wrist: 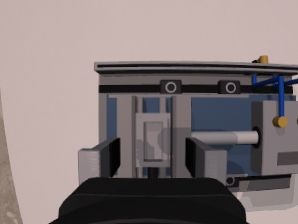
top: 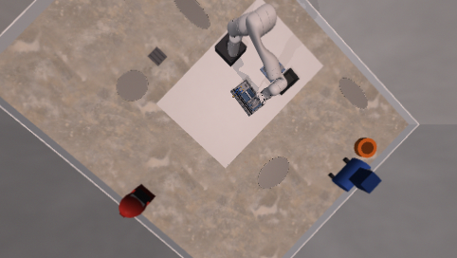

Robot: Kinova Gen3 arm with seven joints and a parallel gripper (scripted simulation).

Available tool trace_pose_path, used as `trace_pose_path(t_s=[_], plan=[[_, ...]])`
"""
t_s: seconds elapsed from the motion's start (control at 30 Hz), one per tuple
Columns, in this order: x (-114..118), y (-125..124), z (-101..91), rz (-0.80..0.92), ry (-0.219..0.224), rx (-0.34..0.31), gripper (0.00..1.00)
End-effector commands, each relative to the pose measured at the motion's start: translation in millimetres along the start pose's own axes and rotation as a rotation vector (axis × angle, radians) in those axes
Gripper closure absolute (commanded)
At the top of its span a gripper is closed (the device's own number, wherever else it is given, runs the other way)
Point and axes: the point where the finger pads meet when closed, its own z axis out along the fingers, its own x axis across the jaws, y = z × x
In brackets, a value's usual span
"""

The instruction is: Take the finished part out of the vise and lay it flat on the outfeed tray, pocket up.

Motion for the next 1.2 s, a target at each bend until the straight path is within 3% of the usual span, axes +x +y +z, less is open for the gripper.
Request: trace_pose_path(t_s=[0.0,1.17], plan=[[0.0,0.1,1.6,0.0,0.0,0.0,0.0],[0.0,0.0,52.3,0.0,0.0,0.0,0.0]])
